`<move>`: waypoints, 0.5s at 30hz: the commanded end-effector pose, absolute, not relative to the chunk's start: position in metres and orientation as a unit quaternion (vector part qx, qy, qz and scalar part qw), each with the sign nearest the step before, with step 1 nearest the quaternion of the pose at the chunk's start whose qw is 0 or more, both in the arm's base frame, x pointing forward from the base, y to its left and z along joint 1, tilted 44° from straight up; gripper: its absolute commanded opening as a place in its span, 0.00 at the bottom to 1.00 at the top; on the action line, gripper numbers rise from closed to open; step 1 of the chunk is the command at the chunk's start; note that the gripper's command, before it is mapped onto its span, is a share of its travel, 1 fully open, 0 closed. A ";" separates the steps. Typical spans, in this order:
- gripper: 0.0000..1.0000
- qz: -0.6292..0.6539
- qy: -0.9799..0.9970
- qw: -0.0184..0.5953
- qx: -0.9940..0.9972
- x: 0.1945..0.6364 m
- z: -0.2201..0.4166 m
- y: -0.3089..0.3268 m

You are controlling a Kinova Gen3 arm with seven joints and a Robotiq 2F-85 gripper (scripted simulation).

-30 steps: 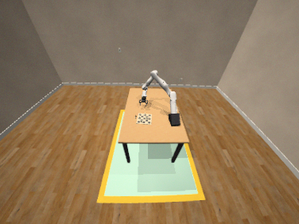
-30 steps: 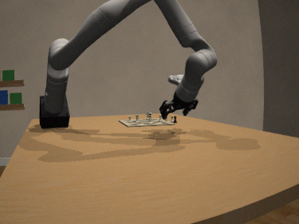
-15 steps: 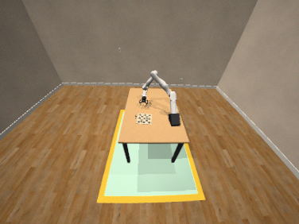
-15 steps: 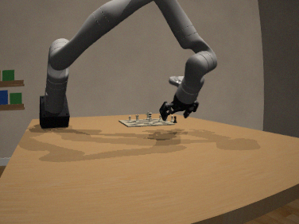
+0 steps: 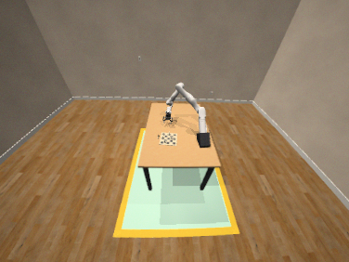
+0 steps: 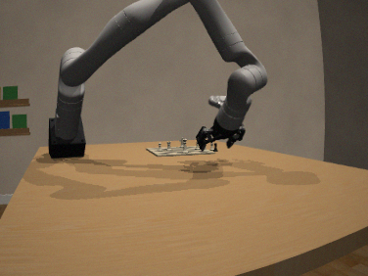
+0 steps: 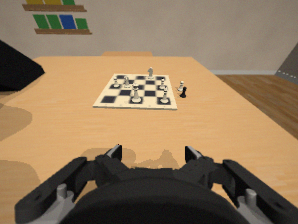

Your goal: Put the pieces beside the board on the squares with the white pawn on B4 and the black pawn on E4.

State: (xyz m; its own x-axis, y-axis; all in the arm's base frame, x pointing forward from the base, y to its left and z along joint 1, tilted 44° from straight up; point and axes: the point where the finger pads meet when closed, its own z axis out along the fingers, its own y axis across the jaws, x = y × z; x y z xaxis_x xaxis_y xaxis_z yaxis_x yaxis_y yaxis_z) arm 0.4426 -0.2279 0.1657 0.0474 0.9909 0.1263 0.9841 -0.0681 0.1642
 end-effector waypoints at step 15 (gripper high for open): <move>1.00 0.104 0.672 0.017 0.733 0.442 0.166 -0.233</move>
State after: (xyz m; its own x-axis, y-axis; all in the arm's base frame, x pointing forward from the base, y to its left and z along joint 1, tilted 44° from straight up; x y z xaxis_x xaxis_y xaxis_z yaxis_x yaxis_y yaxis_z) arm 0.4414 -0.2328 0.1652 0.0753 0.9887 0.1294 0.9816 -0.0963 0.1649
